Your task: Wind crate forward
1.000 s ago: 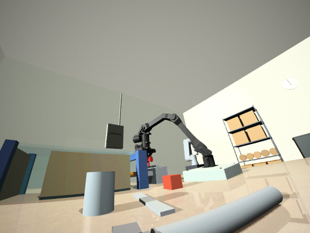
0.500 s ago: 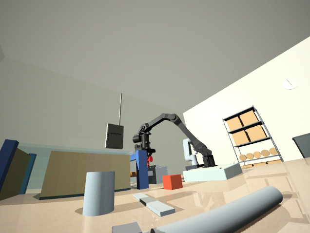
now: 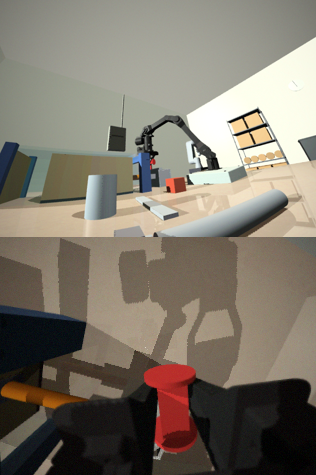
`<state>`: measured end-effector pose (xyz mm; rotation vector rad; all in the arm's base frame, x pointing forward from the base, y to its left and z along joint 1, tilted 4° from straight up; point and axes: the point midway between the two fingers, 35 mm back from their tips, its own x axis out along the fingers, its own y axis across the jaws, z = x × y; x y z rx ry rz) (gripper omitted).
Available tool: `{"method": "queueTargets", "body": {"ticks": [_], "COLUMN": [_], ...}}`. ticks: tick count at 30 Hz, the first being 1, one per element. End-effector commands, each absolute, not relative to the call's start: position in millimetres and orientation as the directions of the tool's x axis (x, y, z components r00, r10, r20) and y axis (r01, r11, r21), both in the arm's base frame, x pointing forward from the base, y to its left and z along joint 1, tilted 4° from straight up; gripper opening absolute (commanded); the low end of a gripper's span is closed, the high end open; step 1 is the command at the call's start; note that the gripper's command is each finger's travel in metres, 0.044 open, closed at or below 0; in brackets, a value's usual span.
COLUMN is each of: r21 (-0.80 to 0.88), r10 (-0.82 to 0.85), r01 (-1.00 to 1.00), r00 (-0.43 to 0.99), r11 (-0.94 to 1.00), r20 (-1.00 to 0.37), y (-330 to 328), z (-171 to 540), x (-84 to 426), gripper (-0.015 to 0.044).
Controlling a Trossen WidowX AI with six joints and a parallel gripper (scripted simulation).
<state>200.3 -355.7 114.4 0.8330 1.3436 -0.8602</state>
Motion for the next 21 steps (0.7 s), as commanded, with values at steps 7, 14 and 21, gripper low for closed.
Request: {"method": "queueTargets", "body": {"ticks": [7,14,21], "r21": [0.066,0.066,0.066], "r10": [0.012,0.012,0.012], "r01": [0.866,0.866,0.866], "r00": [0.069,0.069,0.069], "r11": [0.495,0.495,0.495], "r20": [-0.998,-0.998,-0.998], "y": [-339.4,-339.4,-338.7], "z": [106.0,106.0,106.2], "x": [224.8,224.8,226.7], "gripper": [0.0,0.0,0.0]}}
